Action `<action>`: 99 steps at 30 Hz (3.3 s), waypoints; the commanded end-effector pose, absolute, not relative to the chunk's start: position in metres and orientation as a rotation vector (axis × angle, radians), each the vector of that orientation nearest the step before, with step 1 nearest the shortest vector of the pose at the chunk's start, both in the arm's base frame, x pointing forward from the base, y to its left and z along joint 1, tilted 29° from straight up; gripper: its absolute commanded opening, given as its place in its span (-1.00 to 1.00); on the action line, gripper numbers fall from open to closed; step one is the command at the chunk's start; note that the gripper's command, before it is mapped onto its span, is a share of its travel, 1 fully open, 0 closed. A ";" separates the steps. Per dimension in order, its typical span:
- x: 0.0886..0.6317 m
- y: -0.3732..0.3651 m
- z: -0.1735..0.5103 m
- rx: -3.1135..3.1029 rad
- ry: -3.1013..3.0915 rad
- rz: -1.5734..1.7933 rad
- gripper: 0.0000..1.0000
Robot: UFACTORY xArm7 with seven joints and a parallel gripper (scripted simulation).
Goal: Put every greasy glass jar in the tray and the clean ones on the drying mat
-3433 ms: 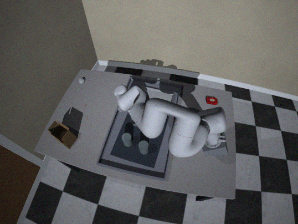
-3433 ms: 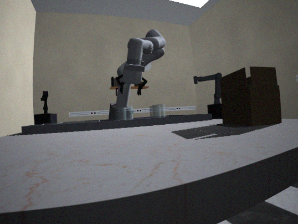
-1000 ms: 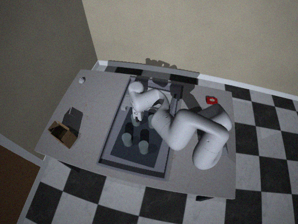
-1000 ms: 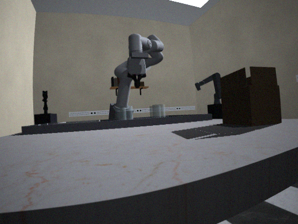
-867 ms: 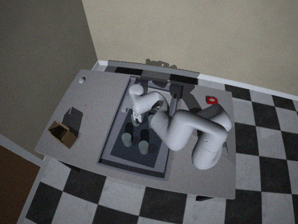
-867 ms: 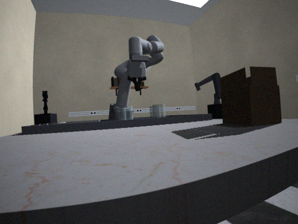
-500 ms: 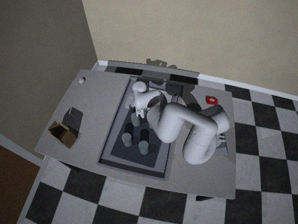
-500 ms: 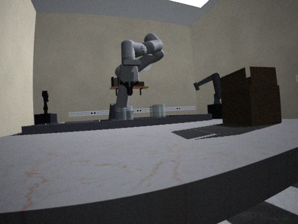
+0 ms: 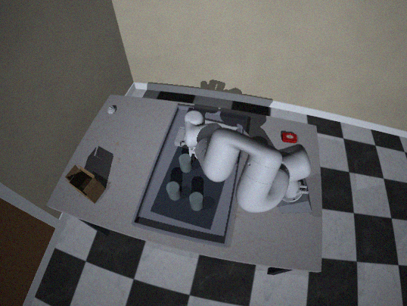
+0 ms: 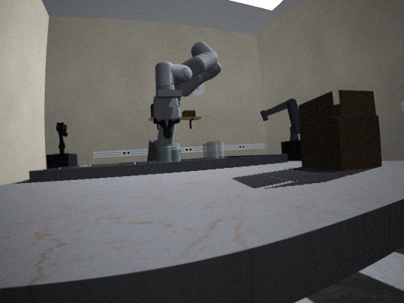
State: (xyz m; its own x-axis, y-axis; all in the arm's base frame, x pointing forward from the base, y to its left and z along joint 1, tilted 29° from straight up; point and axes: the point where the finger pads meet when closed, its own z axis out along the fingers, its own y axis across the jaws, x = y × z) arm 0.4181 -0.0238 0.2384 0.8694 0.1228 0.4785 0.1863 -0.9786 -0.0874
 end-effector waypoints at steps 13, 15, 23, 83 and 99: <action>0.441 -0.019 0.203 -2.910 -0.240 -0.739 -1.00; 0.441 -0.019 0.203 -2.910 -0.240 -0.739 -1.00; 0.442 -0.019 0.204 -2.910 -0.240 -0.739 -1.00; 0.456 -0.017 0.214 -2.910 -0.240 -0.739 -1.00; 0.456 -0.017 0.216 -2.910 -0.240 -0.739 -1.00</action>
